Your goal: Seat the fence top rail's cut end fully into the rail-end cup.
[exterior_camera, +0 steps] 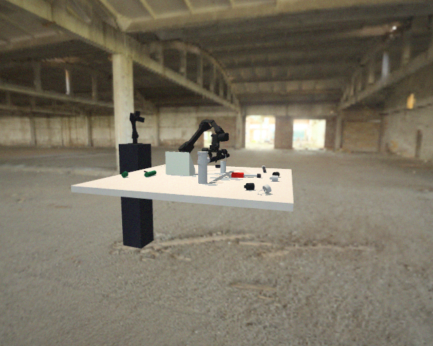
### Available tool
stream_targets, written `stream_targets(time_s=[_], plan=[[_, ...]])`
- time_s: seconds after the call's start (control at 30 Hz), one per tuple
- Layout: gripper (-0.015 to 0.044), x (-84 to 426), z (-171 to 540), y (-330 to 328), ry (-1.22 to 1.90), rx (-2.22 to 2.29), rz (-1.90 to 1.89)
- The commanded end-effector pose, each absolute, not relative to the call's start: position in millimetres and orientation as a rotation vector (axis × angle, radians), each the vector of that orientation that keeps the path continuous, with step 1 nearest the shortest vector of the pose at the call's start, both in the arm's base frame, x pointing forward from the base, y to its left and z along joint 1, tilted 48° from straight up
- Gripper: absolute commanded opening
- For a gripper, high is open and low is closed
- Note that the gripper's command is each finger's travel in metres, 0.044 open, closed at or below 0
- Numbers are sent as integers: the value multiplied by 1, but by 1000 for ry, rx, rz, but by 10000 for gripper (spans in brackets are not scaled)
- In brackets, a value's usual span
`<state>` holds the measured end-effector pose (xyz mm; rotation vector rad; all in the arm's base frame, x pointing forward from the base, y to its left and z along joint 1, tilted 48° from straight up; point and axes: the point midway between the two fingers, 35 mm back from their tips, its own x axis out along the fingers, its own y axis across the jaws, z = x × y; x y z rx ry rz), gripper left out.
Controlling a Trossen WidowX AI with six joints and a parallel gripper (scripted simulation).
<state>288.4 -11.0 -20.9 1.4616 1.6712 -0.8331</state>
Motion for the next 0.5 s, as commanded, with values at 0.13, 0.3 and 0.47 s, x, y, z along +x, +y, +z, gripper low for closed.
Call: stream_targets(time_s=[0.13, 0.3, 0.47], plan=[[0, 293, -19, -17, 1660, 1465, -832], [0, 293, -19, -19, 1660, 1465, -832], [0, 294, -19, -20, 1660, 1465, -832]])
